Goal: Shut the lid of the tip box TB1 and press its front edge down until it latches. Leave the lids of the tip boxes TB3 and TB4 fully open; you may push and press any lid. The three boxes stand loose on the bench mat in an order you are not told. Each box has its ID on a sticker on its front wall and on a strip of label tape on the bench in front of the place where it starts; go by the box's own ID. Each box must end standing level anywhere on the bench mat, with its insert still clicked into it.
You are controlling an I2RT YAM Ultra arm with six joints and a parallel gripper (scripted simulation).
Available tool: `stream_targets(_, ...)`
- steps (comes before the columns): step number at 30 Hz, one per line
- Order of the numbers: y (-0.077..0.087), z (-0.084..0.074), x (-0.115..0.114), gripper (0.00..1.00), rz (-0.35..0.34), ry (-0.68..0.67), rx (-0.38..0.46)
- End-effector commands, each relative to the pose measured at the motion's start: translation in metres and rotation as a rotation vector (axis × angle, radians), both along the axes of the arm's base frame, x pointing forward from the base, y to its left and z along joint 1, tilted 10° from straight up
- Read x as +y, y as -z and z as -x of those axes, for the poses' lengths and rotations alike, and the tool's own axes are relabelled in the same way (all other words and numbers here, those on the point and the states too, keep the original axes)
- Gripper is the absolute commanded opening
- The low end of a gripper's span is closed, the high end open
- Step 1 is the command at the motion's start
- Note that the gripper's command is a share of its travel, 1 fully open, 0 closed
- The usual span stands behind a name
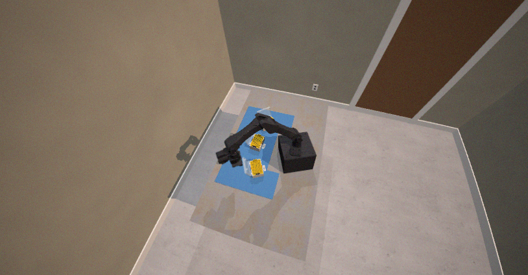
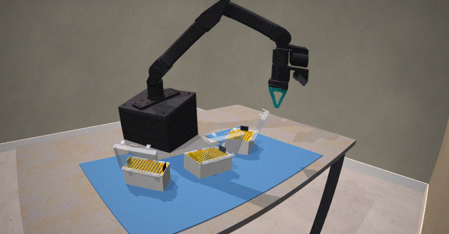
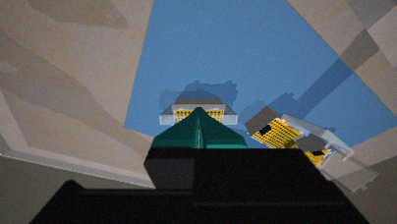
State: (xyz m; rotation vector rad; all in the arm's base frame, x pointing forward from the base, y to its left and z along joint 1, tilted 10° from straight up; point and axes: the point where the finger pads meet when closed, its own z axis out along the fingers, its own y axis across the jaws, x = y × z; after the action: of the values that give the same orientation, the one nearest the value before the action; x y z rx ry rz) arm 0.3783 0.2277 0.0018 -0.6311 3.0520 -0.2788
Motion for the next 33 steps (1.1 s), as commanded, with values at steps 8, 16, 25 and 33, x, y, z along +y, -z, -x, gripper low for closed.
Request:
stream_targets(8,-0.009,-0.002,0.004,0.00,-0.014,-0.004,-0.018)
stream_targets(16,-0.009,-0.002,0.004,0.00,-0.014,-0.004,-0.018)
stream_targets(25,0.000,-0.003,0.002,0.00,-0.014,-0.004,-0.018)
stream_targets(33,0.009,-0.003,0.001,0.00,-0.014,-0.004,-0.018)
